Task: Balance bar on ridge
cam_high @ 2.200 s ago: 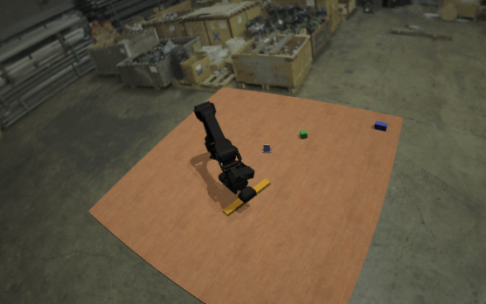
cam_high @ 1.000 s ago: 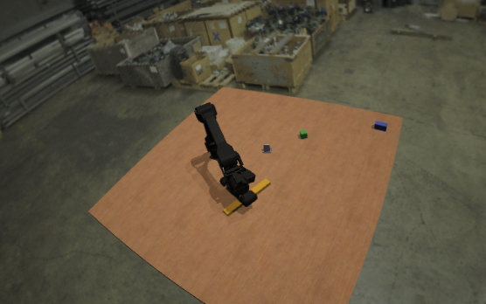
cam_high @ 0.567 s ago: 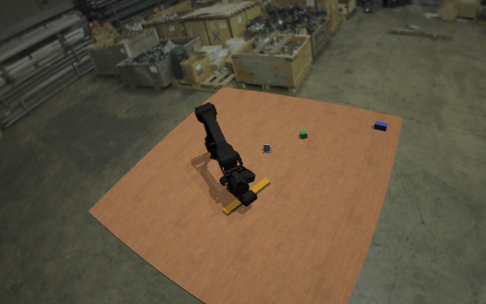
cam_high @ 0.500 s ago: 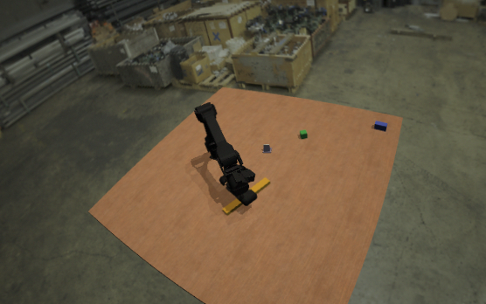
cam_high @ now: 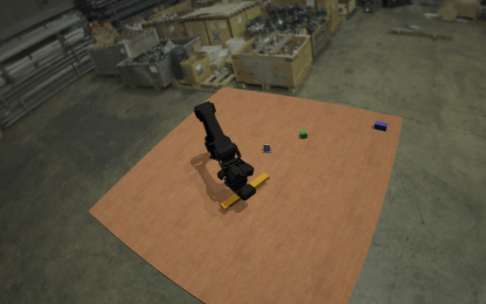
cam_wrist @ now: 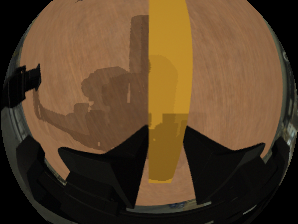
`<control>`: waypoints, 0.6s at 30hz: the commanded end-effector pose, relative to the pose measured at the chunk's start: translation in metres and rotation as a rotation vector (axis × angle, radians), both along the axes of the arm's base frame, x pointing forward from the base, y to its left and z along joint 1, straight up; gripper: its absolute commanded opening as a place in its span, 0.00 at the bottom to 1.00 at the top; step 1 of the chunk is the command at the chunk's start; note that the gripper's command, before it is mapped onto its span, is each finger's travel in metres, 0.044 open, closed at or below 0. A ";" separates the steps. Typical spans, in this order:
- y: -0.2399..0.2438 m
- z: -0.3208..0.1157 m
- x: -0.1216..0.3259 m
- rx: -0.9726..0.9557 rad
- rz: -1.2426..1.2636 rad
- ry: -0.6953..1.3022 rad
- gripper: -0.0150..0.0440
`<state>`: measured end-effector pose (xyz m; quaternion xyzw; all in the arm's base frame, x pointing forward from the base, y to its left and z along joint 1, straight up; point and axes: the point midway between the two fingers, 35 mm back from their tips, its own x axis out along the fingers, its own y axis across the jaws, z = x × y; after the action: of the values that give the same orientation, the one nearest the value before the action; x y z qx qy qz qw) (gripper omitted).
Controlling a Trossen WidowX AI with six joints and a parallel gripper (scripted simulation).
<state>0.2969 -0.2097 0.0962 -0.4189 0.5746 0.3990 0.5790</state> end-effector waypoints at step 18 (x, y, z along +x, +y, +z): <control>0.009 0.047 -0.001 -0.001 0.016 -0.008 0.25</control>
<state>0.2941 -0.2066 0.1386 -0.4214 0.5733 0.3977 0.5793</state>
